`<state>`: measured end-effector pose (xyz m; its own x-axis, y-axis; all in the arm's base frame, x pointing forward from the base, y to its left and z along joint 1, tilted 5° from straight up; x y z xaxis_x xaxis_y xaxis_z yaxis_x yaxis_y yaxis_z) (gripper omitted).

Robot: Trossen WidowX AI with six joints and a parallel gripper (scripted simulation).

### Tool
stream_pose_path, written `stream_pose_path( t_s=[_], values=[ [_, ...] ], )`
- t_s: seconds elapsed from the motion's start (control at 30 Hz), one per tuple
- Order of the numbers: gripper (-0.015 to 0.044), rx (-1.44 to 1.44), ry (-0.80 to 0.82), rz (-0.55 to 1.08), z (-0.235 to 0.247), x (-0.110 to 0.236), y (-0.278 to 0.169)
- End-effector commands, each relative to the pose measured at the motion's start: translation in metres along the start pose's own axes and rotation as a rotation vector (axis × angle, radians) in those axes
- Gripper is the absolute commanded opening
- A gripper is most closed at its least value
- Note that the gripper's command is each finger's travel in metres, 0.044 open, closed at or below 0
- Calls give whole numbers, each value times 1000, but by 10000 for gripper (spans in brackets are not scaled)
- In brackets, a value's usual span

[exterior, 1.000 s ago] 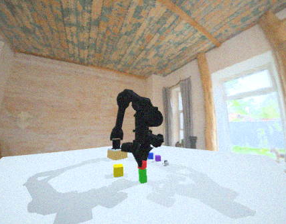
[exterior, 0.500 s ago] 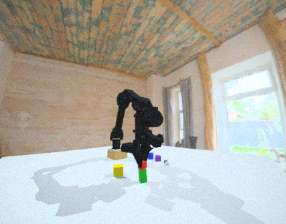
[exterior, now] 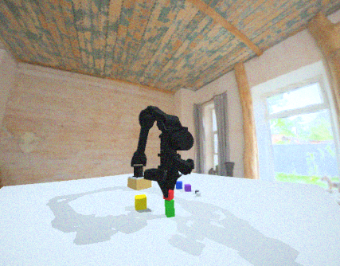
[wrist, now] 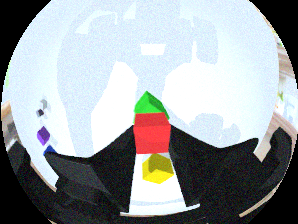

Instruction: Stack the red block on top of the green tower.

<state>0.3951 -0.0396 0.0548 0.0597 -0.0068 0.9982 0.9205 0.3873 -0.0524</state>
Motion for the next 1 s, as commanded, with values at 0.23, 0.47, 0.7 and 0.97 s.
stream_pose_path(
  t_s=[0.23, 0.47, 0.7, 0.97],
  values=[
    [262, 0, 0, -1, 0, -2, 0],
    [440, 0, 0, -1, 0, -2, 0],
    [440, 0, 0, -1, 0, -2, 0],
    [440, 0, 0, -1, 0, -2, 0]
  ],
)
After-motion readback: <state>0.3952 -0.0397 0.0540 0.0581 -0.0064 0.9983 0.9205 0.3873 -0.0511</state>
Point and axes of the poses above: the point midway between the two fingers, 35 mm back from their tips, its own x axis back along the fingers, its own z axis across the jaws, y = z × x, the point moved 4 cm from there along x, back along the fingers, and after that the axes turned 1 degree about x, right-handed, at the moved point
